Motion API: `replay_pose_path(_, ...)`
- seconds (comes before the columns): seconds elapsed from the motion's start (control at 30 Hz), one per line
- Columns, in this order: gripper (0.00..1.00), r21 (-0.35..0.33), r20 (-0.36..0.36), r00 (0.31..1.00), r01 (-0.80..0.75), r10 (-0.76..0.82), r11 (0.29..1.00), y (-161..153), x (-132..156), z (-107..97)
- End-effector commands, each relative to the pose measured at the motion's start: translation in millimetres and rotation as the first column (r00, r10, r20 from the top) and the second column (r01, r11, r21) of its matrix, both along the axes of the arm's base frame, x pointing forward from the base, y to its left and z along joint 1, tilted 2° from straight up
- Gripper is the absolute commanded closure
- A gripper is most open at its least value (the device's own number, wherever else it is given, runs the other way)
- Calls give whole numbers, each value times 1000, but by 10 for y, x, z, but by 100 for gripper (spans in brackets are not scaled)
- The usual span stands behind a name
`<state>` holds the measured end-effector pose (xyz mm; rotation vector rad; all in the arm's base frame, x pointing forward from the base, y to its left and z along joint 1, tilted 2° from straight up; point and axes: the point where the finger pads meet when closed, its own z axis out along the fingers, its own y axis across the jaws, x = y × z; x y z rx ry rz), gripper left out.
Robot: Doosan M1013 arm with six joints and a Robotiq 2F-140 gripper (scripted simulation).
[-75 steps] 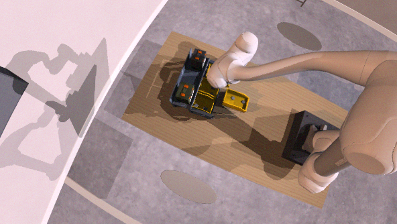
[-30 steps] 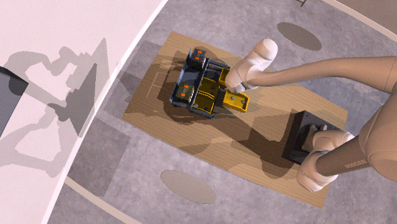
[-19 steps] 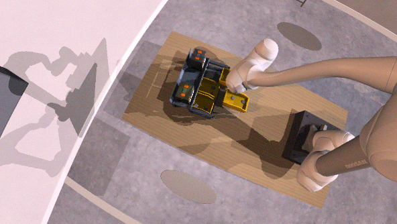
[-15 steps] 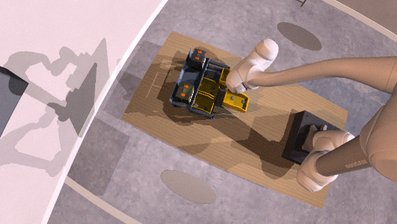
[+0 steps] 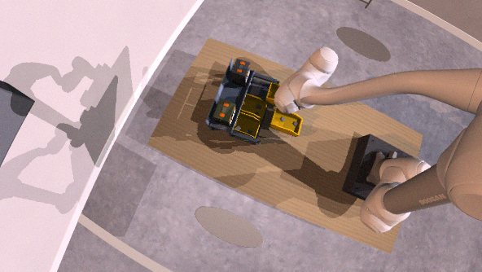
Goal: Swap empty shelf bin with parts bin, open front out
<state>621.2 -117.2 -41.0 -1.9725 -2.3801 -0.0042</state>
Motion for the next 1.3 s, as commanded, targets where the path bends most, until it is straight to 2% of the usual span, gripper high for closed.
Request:
replay_pose_path(0.0, 90, -6, 7, 1000, -4, 4, 1000, -35, 2, 25)
replay_pose_path(1.27, 90, -6, 7, 1000, -4, 4, 1000, -101, -341, 34)
